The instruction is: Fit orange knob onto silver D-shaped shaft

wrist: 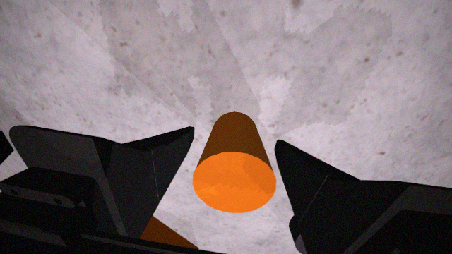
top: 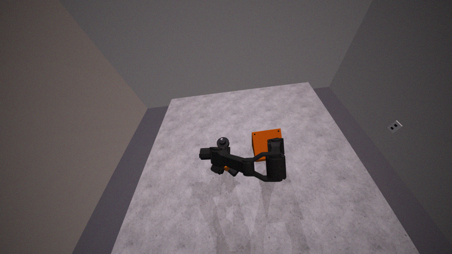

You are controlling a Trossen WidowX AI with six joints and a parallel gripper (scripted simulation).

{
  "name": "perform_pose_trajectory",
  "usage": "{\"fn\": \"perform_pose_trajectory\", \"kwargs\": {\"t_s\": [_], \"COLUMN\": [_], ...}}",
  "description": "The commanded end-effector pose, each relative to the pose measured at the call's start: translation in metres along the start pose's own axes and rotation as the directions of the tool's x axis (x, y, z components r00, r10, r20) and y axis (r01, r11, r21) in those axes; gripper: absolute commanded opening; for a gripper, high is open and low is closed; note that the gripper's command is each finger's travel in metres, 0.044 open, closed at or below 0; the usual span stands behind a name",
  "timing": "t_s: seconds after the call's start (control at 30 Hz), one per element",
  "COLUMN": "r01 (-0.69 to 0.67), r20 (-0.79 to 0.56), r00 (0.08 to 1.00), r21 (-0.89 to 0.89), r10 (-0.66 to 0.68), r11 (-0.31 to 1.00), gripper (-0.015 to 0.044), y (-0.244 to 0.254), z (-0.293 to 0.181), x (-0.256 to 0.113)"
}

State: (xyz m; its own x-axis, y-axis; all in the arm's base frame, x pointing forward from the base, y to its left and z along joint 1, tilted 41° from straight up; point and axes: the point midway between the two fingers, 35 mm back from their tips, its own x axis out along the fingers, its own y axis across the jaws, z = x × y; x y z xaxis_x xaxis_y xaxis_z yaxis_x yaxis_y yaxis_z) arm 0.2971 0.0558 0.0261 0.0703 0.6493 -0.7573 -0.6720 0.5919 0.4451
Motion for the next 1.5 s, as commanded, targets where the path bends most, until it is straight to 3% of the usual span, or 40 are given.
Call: {"fn": "perform_pose_trajectory", "kwargs": {"t_s": [0.0, 0.1, 0.27, 0.47, 1.47], "r01": [-0.002, -0.002, -0.002, 0.000, 0.007], "r20": [0.003, 0.003, 0.003, 0.002, -0.006], "r00": [1.000, 1.000, 1.000, 1.000, 1.000], "r21": [0.003, 0.003, 0.003, 0.003, 0.004], "r10": [0.002, 0.002, 0.002, 0.000, -0.007], "r11": [1.000, 1.000, 1.000, 1.000, 1.000], "gripper": [0.0256, 0.0177, 0.0144, 0.0000, 0.0000], "y": [0.000, 0.000, 0.000, -0.002, -0.012], "z": [0.000, 0.000, 0.000, 0.001, 0.004], "x": [0.001, 0.001, 0.001, -0.010, -0.102]}}
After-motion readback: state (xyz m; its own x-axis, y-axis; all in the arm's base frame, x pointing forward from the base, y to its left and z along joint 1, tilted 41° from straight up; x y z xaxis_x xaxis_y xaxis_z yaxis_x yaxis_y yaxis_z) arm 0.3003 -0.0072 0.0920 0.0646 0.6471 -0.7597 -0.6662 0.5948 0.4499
